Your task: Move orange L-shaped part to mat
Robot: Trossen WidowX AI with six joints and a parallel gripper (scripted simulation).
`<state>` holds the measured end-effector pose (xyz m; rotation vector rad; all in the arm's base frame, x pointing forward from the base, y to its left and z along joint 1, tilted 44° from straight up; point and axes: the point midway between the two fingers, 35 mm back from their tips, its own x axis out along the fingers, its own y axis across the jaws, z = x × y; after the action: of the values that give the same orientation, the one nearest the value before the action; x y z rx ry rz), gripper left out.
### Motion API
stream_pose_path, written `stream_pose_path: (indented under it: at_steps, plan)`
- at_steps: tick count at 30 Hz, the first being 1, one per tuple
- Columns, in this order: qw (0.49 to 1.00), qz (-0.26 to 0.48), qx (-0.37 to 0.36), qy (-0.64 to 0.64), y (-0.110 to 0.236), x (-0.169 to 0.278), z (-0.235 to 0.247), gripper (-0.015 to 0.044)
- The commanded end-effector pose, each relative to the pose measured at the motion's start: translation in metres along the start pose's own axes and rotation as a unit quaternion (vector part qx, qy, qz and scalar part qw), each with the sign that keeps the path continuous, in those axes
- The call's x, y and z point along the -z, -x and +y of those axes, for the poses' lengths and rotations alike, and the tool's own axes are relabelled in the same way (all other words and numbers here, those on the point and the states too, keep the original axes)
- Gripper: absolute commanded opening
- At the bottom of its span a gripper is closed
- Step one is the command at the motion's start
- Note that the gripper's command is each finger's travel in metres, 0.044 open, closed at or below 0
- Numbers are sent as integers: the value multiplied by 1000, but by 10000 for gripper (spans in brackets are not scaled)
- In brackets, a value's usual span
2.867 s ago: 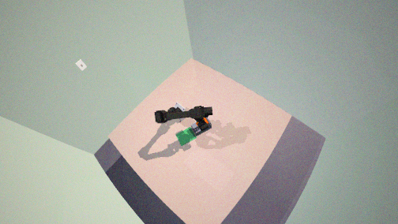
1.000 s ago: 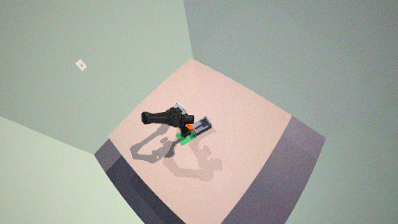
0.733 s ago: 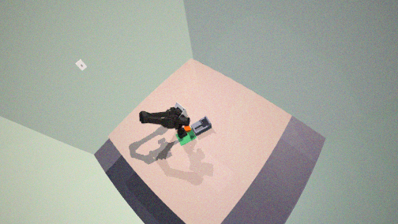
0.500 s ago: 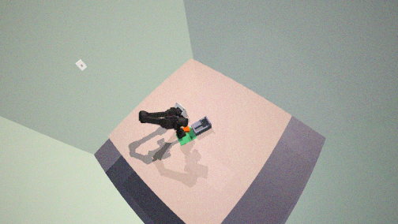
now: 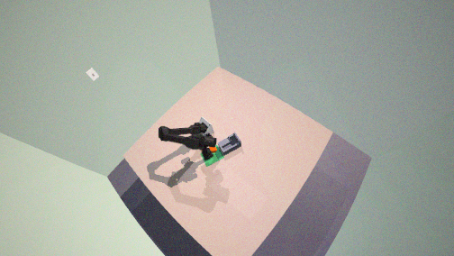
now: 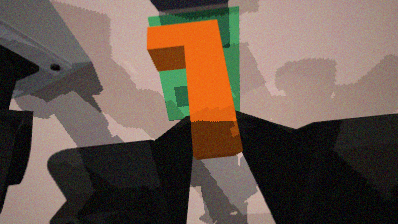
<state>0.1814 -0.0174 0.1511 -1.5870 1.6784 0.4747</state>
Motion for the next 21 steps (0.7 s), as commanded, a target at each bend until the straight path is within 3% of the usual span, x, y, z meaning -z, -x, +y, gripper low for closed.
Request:
stream_pose_path:
  at_steps: [1, 21]
  plan:
    - [1000, 6, -2, 4, -7, -1, 0, 0]
    - [1000, 10, -5, 4, -39, 0, 0, 0]
